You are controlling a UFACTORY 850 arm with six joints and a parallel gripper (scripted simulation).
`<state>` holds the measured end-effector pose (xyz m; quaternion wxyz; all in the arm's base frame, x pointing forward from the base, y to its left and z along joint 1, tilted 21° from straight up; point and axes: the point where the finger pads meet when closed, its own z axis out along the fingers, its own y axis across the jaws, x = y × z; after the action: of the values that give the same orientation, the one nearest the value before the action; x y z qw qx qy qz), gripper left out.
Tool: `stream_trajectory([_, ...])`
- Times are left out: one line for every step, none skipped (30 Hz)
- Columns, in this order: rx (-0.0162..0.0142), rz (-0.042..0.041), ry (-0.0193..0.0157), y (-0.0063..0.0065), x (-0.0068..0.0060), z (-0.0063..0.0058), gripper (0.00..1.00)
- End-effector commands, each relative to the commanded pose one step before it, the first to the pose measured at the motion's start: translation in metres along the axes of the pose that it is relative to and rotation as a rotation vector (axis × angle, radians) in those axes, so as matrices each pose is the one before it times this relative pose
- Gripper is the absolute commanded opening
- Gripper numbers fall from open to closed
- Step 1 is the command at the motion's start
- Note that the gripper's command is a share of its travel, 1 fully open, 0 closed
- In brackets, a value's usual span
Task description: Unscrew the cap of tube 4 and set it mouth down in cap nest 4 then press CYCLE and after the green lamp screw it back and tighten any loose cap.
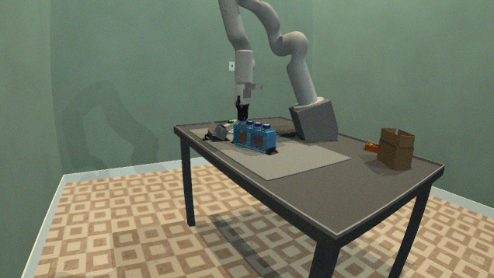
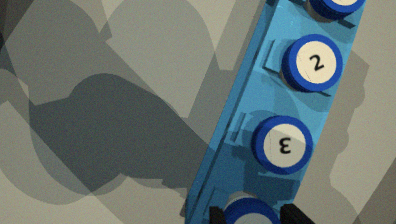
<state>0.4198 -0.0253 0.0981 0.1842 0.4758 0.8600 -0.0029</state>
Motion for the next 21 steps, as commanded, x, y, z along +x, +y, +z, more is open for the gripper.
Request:
stream_trajectory([-0.00123, 0.00010, -0.00043, 0.00040, -0.00023, 0.00201, 0.00])
stream_trajectory([0.00000, 0.00000, 0.00000, 0.00000, 0.00000, 0.00038, 0.00])
stream_trajectory([0.00000, 0.00000, 0.00000, 0.00000, 0.00000, 0.00040, 0.00])
stream_trajectory([0.00000, 0.00000, 0.00000, 0.00000, 0.00000, 0.00041, 0.00])
stream_trajectory([0.00000, 0.00000, 0.00000, 0.00000, 0.00000, 0.00041, 0.00])
stream_trajectory([0.00000, 0.00000, 0.00000, 0.00000, 0.00000, 0.00041, 0.00])
stream_trajectory([0.00000, 0.00000, 0.00000, 0.00000, 0.00000, 0.00041, 0.00])
stream_trajectory([0.00000, 0.00000, 0.00000, 0.00000, 0.00000, 0.00041, 0.00])
stream_trajectory([0.00000, 0.00000, 0.00000, 0.00000, 0.00000, 0.00041, 0.00])
stream_trajectory([0.00000, 0.00000, 0.00000, 0.00000, 0.00000, 0.00000, 0.00])
stream_trajectory([0.00000, 0.00000, 0.00000, 0.00000, 0.00000, 0.00000, 0.00])
stream_trajectory([0.00002, 0.00000, 0.00000, 0.00003, -0.00001, 0.00004, 0.00])
stream_trajectory([-0.00001, 0.00000, 0.00000, -0.00001, 0.00000, 0.00001, 0.00])
stream_trajectory([-0.00001, 0.00000, 0.00000, -0.00001, 0.00000, 0.00001, 0.00])
stream_trajectory([-0.00001, 0.00000, 0.00000, -0.00001, 0.00000, 0.00001, 0.00])
stream_trajectory([-0.00001, 0.00000, 0.00000, -0.00001, 0.00000, 0.00001, 0.00])
stream_trajectory([0.00000, 0.00000, 0.00000, 0.00000, 0.00000, 0.00001, 0.00])
stream_trajectory([0.00003, 0.00000, 0.00000, 0.00003, -0.00001, -0.00004, 0.00])
stream_trajectory([-0.00001, 0.00000, 0.00000, -0.00001, 0.00000, 0.00001, 0.46])
stream_trajectory([-0.00001, 0.00000, 0.00000, -0.00001, 0.00000, 0.00001, 0.46])
stream_trajectory([0.00000, 0.00000, 0.00000, 0.00000, 0.00000, 0.00001, 0.46])
